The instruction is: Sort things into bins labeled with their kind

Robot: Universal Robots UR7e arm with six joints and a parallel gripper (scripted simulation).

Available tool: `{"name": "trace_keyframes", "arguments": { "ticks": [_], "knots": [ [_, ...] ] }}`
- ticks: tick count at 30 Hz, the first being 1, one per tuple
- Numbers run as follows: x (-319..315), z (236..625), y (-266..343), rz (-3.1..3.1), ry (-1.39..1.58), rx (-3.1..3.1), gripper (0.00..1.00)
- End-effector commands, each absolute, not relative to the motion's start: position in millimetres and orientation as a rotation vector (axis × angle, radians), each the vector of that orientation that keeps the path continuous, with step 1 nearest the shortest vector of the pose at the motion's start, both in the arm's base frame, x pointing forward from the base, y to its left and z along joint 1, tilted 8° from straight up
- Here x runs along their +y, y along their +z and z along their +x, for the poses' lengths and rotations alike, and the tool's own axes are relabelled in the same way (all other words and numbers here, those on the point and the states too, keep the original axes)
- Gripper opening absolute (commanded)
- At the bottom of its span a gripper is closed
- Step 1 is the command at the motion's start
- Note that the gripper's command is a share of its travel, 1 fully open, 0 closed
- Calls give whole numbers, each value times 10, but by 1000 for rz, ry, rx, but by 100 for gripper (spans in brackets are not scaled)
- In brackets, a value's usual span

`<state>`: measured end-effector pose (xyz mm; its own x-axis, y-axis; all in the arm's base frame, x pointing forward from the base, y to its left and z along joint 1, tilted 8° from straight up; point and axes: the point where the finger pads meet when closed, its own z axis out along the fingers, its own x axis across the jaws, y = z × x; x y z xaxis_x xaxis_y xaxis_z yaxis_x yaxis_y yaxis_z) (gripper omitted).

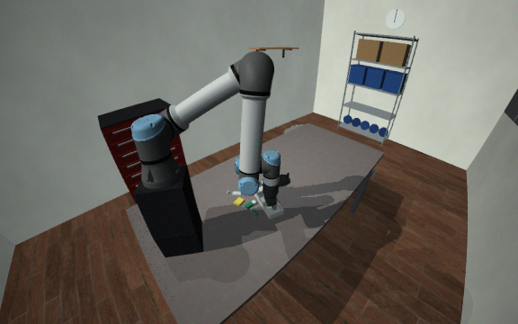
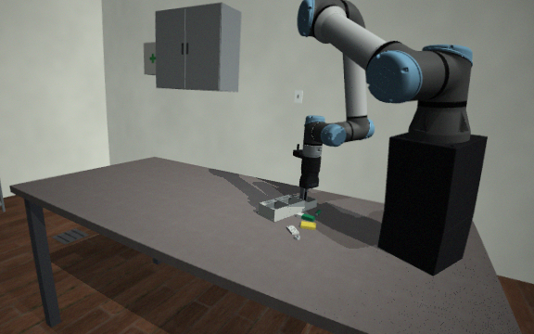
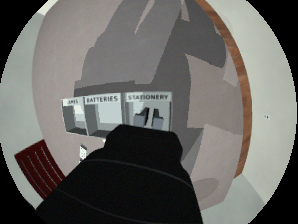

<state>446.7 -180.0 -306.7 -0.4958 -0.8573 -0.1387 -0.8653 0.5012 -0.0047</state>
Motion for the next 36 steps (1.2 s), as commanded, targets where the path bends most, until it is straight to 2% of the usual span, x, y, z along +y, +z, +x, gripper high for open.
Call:
{"name": "trace_keyframes", "arguments": {
  "ticks": [1,13,21,29,36],
  "knots": [
    [-1813,4467,-2991,-1507,97,2613,31],
    [-1829,4457,-2859,-1507,97,2613,31],
    [-1864,4434,-2561,-1507,97,2613,31],
    [-1864,4434,-2561,-1507,97,2613,31],
    [-1540,4558,-2513,-1507,97,2613,31]
  ]
}}
